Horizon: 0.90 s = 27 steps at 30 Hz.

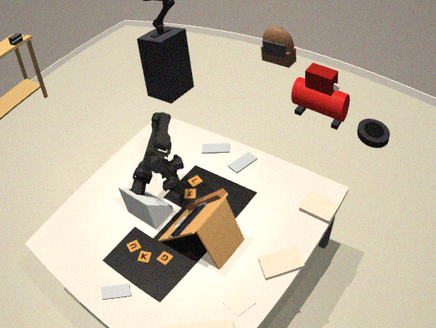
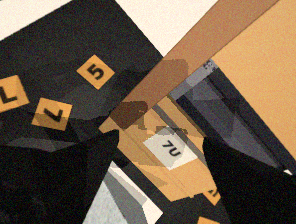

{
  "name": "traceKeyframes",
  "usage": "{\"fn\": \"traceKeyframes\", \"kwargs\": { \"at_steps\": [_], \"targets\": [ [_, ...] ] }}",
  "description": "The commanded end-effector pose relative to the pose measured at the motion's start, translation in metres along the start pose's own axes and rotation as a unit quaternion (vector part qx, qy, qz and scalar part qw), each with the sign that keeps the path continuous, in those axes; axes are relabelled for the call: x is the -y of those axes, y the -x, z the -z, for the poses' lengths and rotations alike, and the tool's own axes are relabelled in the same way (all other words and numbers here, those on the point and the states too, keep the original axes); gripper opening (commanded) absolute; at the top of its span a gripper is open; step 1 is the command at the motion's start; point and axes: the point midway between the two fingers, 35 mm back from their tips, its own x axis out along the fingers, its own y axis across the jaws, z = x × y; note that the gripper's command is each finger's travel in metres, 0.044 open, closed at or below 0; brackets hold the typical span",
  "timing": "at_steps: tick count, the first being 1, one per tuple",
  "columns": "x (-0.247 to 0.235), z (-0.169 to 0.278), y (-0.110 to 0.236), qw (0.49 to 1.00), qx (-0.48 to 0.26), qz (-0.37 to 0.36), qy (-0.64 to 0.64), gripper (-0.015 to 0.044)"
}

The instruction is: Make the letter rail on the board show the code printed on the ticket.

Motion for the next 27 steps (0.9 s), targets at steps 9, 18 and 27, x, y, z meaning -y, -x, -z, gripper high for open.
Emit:
{"fn": "traceKeyframes", "kwargs": {
  "at_steps": [9, 18, 27],
  "targets": [
    [-0.084, -0.001, -0.071, 0.911, -0.146, -0.033, -0.384, 0.0340],
    [-0.122, 0.002, -0.089, 0.840, -0.192, -0.010, -0.507, 0.0340],
    [-0.158, 0.007, -0.102, 0.749, -0.222, 0.022, -0.623, 0.0340]
  ]
}}
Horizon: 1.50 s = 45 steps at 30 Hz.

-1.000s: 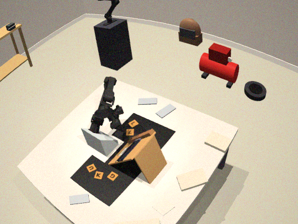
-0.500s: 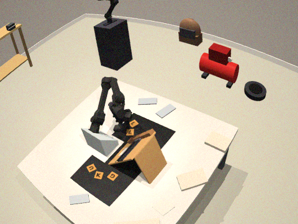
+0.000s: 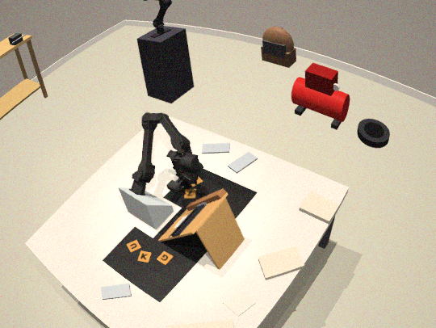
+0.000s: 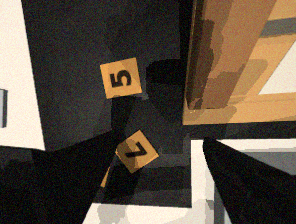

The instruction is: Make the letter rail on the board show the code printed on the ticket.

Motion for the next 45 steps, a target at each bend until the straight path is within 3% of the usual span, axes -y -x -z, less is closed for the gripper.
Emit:
{"fn": "traceKeyframes", "kwargs": {
  "at_steps": [1, 11, 30, 38, 45],
  "targets": [
    [-0.024, 0.050, -0.039, 0.966, -0.050, 0.042, -0.249, 0.0340],
    [-0.041, 0.071, -0.053, 0.907, -0.061, 0.062, -0.412, 0.0340],
    [-0.041, 0.071, -0.053, 0.907, -0.061, 0.062, -0.412, 0.0340],
    [-0.038, 0.076, -0.083, 0.907, -0.061, 0.061, -0.412, 0.0340],
    [-0.039, 0.078, -0.085, 0.907, -0.061, 0.061, -0.413, 0.0340]
  ]
}}
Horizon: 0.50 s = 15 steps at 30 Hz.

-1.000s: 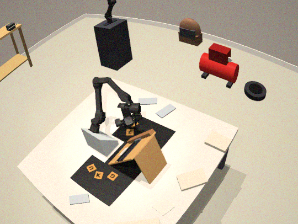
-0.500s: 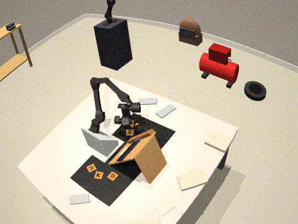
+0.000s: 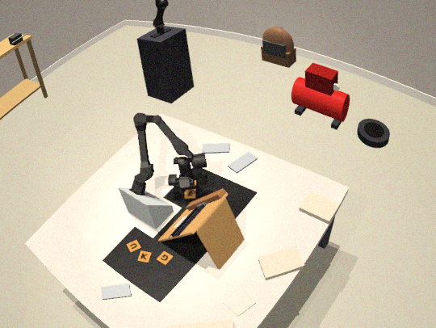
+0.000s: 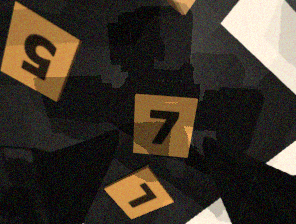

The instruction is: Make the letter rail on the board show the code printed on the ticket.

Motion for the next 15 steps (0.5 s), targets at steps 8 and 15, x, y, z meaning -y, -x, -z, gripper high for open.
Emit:
{"fn": "traceKeyframes", "kwargs": {
  "at_steps": [8, 15],
  "targets": [
    [0.0024, -0.0009, -0.0024, 1.000, 0.002, 0.002, -0.004, 0.0340],
    [0.0022, -0.0011, -0.0092, 1.000, 0.002, 0.002, -0.004, 0.0340]
  ]
}}
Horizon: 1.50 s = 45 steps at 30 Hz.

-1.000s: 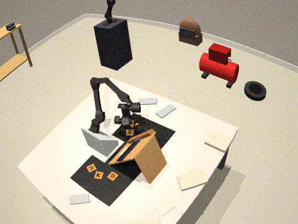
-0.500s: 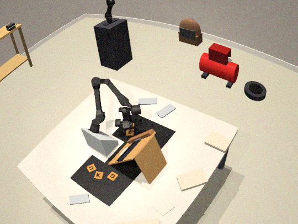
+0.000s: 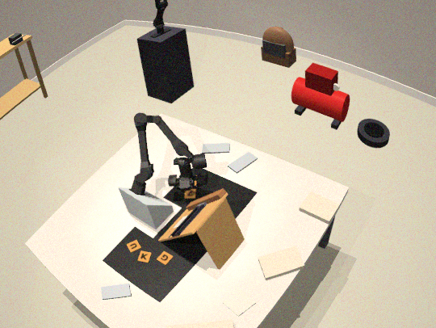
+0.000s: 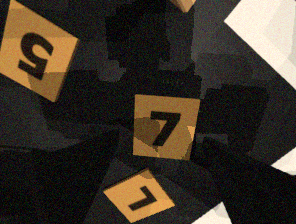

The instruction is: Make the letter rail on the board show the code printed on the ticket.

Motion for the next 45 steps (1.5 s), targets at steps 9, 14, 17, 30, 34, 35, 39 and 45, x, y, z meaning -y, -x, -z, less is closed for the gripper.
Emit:
{"fn": "traceKeyframes", "kwargs": {
  "at_steps": [9, 14, 17, 30, 34, 35, 39, 45],
  "targets": [
    [0.003, -0.001, -0.017, 1.000, 0.001, 0.003, -0.004, 0.0340],
    [0.003, -0.001, -0.017, 1.000, 0.001, 0.003, -0.004, 0.0340],
    [0.003, -0.001, -0.017, 1.000, 0.001, 0.003, -0.004, 0.0340],
    [0.003, -0.001, -0.017, 1.000, 0.001, 0.003, -0.004, 0.0340],
    [0.003, -0.001, -0.017, 1.000, 0.001, 0.003, -0.004, 0.0340],
    [0.003, -0.001, -0.017, 1.000, 0.001, 0.003, -0.004, 0.0340],
    [0.003, -0.001, -0.017, 1.000, 0.001, 0.003, -0.004, 0.0340],
    [0.003, -0.001, -0.017, 1.000, 0.001, 0.003, -0.004, 0.0340]
  ]
}}
